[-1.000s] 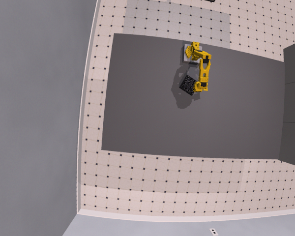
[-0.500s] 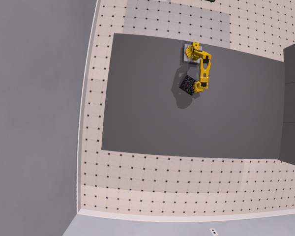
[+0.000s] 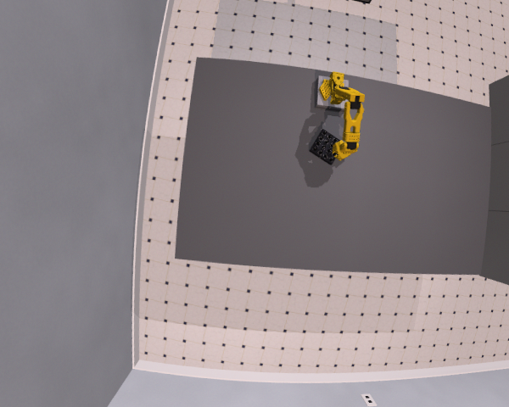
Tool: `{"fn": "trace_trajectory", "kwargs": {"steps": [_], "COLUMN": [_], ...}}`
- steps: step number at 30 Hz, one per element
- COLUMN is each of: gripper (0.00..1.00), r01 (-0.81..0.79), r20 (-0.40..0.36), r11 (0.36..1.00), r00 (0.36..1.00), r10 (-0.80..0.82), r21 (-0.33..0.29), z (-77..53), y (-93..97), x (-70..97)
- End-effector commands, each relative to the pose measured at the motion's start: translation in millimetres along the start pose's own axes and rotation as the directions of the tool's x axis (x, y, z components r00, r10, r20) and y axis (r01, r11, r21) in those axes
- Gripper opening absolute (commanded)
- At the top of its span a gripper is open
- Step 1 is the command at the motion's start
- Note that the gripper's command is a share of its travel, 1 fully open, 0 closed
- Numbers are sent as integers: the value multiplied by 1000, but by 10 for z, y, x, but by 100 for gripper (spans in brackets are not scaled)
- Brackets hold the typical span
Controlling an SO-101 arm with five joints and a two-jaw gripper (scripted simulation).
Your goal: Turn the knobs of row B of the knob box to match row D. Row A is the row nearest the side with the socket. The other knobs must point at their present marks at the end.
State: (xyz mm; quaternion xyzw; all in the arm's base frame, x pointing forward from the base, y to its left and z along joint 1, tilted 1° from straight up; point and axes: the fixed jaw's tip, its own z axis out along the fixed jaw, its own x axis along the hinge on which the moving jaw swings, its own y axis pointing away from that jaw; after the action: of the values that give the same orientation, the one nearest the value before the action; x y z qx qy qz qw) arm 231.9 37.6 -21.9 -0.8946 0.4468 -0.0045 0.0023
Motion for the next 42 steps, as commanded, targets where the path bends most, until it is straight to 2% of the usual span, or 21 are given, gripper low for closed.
{"fn": "trace_trajectory", "kwargs": {"steps": [1, 11, 26, 42], "gripper": [1, 1, 1, 1], "r01": [78, 216, 430, 649], "r20": [13, 15, 19, 21], "r11": [997, 976, 903, 761], "r00": [997, 976, 903, 761], "r10": [-78, -216, -430, -649], "r21": [-18, -16, -13, -7], "z": [26, 26, 26, 26], "y": [17, 16, 12, 3], "x": [-36, -28, -15, -3]}}
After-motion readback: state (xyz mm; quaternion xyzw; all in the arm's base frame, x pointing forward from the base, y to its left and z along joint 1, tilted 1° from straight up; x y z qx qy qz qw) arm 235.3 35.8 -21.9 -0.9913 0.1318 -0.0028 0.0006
